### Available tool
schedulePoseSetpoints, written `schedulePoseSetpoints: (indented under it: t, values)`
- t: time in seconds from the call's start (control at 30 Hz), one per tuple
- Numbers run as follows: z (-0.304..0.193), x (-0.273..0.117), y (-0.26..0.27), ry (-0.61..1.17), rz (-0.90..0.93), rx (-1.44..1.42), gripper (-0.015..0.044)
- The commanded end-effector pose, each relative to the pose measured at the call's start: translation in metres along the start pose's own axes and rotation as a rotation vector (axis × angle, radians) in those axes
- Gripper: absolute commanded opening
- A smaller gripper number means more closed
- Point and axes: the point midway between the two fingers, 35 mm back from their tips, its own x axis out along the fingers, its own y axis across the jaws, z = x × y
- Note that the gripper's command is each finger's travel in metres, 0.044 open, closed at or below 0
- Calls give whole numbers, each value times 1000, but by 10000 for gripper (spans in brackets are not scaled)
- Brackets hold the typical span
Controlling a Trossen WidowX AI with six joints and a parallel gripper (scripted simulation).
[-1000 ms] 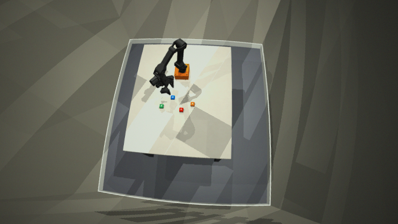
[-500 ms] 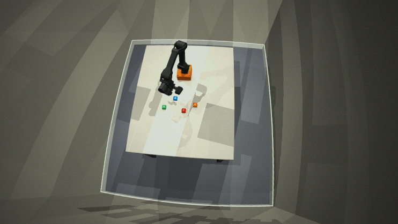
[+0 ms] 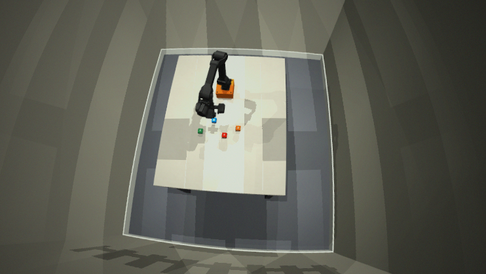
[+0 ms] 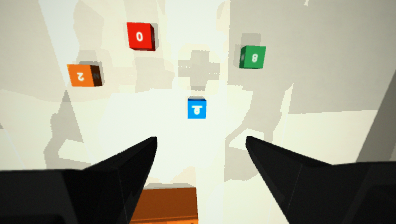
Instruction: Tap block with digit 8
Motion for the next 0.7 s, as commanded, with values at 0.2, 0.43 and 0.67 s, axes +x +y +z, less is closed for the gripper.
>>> schedulePoseSetpoints:
  t: [0.2,0.43,0.67]
  values:
    - [1,-1,-1,3,-5,-9,400]
    - [3,-1,3,3,-4,-12,400]
    - [35,0,71,8,11,-67,400]
